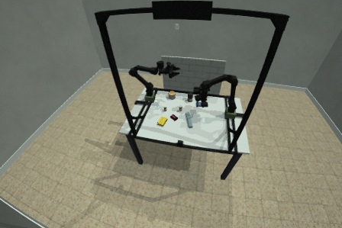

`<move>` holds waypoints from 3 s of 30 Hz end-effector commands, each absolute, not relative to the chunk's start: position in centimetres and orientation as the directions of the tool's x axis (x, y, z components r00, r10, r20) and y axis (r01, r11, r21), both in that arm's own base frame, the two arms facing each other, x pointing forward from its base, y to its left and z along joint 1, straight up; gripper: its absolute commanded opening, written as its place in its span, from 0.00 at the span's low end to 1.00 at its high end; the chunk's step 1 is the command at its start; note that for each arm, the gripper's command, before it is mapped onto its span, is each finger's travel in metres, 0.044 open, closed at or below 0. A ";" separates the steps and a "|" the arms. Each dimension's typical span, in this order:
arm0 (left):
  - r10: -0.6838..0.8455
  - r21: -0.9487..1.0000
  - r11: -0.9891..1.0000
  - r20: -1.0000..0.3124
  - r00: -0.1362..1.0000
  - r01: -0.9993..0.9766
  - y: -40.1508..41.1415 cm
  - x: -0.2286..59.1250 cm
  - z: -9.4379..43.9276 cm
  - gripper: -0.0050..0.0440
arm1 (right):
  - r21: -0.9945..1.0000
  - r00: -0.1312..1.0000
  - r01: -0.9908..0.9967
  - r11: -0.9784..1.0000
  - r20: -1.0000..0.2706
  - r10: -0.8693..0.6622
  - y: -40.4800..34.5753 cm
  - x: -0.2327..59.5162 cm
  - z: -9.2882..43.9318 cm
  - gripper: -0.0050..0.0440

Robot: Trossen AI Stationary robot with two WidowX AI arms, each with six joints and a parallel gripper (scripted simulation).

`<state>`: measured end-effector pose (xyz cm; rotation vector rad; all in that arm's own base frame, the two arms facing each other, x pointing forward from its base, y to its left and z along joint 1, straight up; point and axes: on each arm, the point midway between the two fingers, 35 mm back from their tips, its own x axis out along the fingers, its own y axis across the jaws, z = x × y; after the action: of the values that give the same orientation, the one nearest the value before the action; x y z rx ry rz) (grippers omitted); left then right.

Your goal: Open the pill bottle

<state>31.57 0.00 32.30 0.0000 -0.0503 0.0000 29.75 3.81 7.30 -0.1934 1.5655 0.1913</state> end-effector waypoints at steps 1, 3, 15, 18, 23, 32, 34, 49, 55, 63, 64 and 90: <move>0.000 0.000 1.000 0.050 0.999 0.000 0.0 31.6 32.3 1.00 | 0.000 0.000 -0.157 0.988 -1.000 0.000 4.5 30.4 7.4 0.10; 0.000 0.000 1.000 0.050 0.999 0.000 0.0 31.6 32.3 1.00 | 0.000 0.000 -0.118 0.993 -1.000 0.000 4.8 30.6 7.4 0.10; 0.000 0.000 1.000 0.050 0.999 0.000 0.0 31.6 32.3 1.00 | 0.000 0.000 -0.050 0.999 -1.000 0.000 5.3 30.9 7.4 0.10; 0.000 0.000 1.000 0.050 0.999 0.000 0.0 31.6 32.3 1.00 | 0.000 0.000 -0.050 0.999 -1.000 0.000 5.3 30.9 7.4 0.10; -0.002 0.000 1.000 0.047 0.999 0.002 -0.1 31.9 32.1 1.00 | 0.000 0.000 -0.050 0.999 -1.000 0.000 5.3 30.9 7.4 0.10; -0.031 0.000 1.000 -0.001 1.000 0.031 -2.7 36.3 29.0 1.00 | 0.000 0.000 -0.050 0.999 -1.000 0.000 5.3 30.9 7.4 0.10; -0.041 0.001 0.999 -0.017 0.999 0.042 -3.8 37.7 27.7 1.00 | 0.000 0.000 -0.050 0.999 -1.000 0.000 5.3 30.9 7.4 0.10; -0.078 0.041 0.996 -0.068 0.995 0.081 -11.3 43.2 18.3 1.00 | 0.000 0.000 -0.050 0.999 -1.000 0.000 5.3 30.9 7.4 0.10; -0.090 0.048 0.994 -0.079 0.993 0.094 -13.9 43.7 14.1 1.00 | 0.000 0.000 -0.050 0.999 -1.000 0.000 5.3 30.9 7.4 0.10; -0.082 0.015 0.996 -0.018 0.996 0.082 -16.2 44.5 11.4 1.00 | 0.000 0.000 -0.050 0.999 -1.000 0.000 5.3 30.9 7.4 0.10; -0.083 0.011 0.996 -0.014 0.996 0.083 -16.6 44.4 10.6 1.00 | 0.000 0.000 -0.050 0.999 -1.000 0.000 5.3 30.9 7.4 0.10; -0.087 0.000 0.996 0.000 0.996 0.087 -18.7 45.1 6.6 1.00 | 0.000 0.000 -0.050 0.999 -1.000 0.000 5.3 30.9 7.4 0.10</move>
<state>44.38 -18.64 7.22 -0.0034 -0.0110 -0.0870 30.89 5.26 7.35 -0.0428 1.5693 0.0409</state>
